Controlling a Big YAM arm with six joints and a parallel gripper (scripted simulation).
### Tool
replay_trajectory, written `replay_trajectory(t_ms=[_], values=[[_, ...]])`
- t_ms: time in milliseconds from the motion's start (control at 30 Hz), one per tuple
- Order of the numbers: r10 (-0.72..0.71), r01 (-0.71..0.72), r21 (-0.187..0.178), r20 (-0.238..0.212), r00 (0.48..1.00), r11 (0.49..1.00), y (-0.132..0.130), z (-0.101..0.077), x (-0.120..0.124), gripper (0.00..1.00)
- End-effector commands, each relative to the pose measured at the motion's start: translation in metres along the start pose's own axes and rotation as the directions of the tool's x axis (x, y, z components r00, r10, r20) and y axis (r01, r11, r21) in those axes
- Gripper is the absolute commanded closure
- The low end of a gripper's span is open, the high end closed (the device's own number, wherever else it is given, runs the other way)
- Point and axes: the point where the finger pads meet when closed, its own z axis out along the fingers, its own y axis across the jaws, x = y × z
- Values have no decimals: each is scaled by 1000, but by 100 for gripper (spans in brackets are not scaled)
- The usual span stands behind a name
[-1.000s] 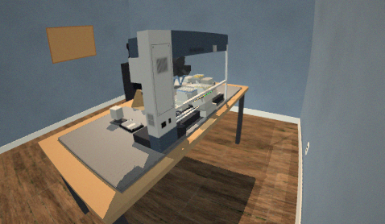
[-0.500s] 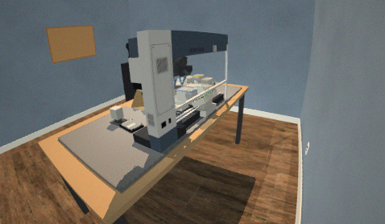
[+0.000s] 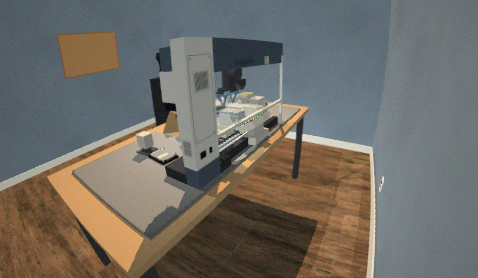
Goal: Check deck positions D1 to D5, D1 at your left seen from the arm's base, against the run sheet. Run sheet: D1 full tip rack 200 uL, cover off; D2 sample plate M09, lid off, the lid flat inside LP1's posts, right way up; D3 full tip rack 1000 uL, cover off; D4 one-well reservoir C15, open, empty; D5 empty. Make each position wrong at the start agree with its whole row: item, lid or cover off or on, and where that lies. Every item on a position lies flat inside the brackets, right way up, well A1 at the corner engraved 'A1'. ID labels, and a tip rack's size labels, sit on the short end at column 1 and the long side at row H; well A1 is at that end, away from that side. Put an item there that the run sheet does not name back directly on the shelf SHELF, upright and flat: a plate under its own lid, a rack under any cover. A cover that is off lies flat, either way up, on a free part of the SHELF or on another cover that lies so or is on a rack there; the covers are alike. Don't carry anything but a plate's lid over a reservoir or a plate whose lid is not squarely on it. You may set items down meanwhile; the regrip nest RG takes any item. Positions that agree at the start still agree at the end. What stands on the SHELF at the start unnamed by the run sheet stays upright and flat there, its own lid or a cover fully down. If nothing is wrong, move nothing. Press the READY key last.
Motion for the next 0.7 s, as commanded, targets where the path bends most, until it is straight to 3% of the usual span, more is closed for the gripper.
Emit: replay_trajectory(t_ms=[0, 133, 667], values=[[-8, 6, 26, 74, 997, 1000, 22, -23, -22, 0], [1, -2, 18, 59, 998, 1000, 40, -16, -15, 0], [9, -10, 16, 49, 999, 1000, 36, -17, -16, 0]])
